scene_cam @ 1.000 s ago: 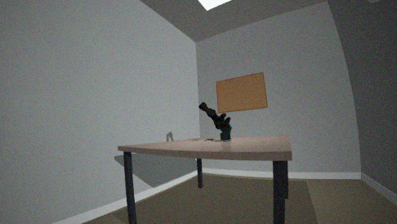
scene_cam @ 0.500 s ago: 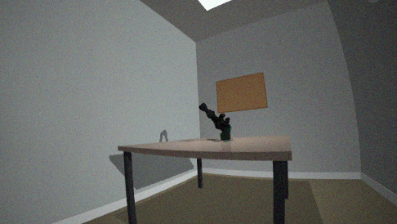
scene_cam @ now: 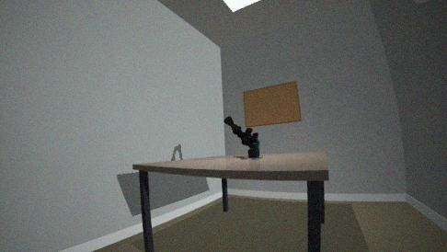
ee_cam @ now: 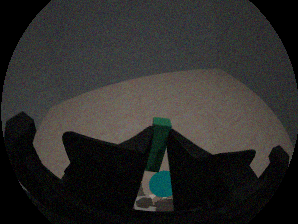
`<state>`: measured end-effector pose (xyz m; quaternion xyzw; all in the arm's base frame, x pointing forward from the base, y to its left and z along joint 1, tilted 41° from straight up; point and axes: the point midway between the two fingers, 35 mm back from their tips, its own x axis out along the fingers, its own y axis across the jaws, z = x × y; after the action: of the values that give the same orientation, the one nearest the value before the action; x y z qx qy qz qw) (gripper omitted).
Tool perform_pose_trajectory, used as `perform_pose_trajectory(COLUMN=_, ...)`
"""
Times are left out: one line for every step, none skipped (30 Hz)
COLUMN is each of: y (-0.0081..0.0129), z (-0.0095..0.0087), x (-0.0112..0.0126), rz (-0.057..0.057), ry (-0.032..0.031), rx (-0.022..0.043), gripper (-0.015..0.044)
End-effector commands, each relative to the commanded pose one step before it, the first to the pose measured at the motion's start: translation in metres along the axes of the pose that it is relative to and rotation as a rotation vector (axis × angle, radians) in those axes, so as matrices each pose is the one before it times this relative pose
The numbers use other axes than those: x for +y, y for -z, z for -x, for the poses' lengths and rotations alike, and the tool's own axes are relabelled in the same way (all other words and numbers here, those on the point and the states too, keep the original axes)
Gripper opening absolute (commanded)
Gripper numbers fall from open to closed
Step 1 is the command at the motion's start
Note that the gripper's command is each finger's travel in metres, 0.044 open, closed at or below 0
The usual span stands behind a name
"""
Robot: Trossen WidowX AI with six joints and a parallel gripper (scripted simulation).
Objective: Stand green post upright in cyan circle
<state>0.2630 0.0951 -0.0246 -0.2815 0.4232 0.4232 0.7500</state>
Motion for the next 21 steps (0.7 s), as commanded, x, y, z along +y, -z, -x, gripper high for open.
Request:
perform_pose_trajectory(y=0.00169, z=0.00251, x=0.00142, rz=0.0142, ry=0.006, rx=-0.02966, gripper=0.0023)
perform_pose_trajectory(y=-0.00009, z=0.00051, x=0.0, rz=0.0031, ry=0.00209, rx=-0.00689, gripper=0.0023)
perform_pose_trajectory(y=-0.0001, z=0.00052, x=0.0, rz=0.0032, ry=0.00213, rx=-0.00687, gripper=0.0023)
perform_pose_trajectory(y=-0.0001, z=0.00052, x=0.00001, rz=0.0032, ry=0.00216, rx=-0.00685, gripper=0.0023)
perform_pose_trajectory(y=-0.0001, z=0.00053, x=0.00001, rz=0.0033, ry=0.0022, rx=-0.00683, gripper=0.0023)
perform_pose_trajectory(y=-0.00011, z=0.00053, x=0.00001, rz=0.0033, ry=0.00224, rx=-0.00681, gripper=0.0023)
perform_pose_trajectory(y=-0.00011, z=0.00054, x=0.00001, rz=0.0033, ry=0.00227, rx=-0.00679, gripper=0.0023)
perform_pose_trajectory(y=-0.00012, z=0.00054, x=0.00002, rz=0.0034, ry=0.00231, rx=-0.00677, gripper=0.0023)
perform_pose_trajectory(y=-0.00012, z=0.00055, x=0.00002, rz=0.0034, ry=0.00234, rx=-0.00675, gripper=0.0023)
perform_pose_trajectory(y=-0.00012, z=0.00055, x=0.00002, rz=0.0034, ry=0.00238, rx=-0.00673, gripper=0.0023)
perform_pose_trajectory(y=-0.00013, z=0.00056, x=0.00003, rz=0.0035, ry=0.00241, rx=-0.00671, gripper=0.0023)
perform_pose_trajectory(y=-0.00013, z=0.00056, x=0.00003, rz=0.0035, ry=0.00244, rx=-0.00668, gripper=0.0023)
perform_pose_trajectory(y=-0.00014, z=0.00057, x=0.00003, rz=0.0036, ry=0.00248, rx=-0.00666, gripper=0.0023)
perform_pose_trajectory(y=-0.00014, z=0.00057, x=0.00003, rz=0.0036, ry=0.00251, rx=-0.00664, gripper=0.0023)
perform_pose_trajectory(y=-0.00014, z=0.00058, x=0.00004, rz=0.0036, ry=0.00254, rx=-0.00662, gripper=0.0023)
perform_pose_trajectory(y=-0.00015, z=0.00059, x=0.00004, rz=0.0037, ry=0.00257, rx=-0.00659, gripper=0.0023)
perform_pose_trajectory(y=-0.00015, z=0.00059, x=0.00004, rz=0.0037, ry=0.00261, rx=-0.00657, gripper=0.0023)
perform_pose_trajectory(y=-0.00016, z=0.00059, x=0.00004, rz=0.0037, ry=0.00264, rx=-0.00655, gripper=0.0023)
perform_pose_trajectory(y=-0.00016, z=0.0006, x=0.00005, rz=0.0038, ry=0.00267, rx=-0.00652, gripper=0.0023)
perform_pose_trajectory(y=-0.00017, z=0.0006, x=0.00005, rz=0.0038, ry=0.0027, rx=-0.0065, gripper=0.0023)
perform_pose_trajectory(y=-0.00017, z=0.00061, x=0.00005, rz=0.0039, ry=0.00273, rx=-0.00647, gripper=0.0023)
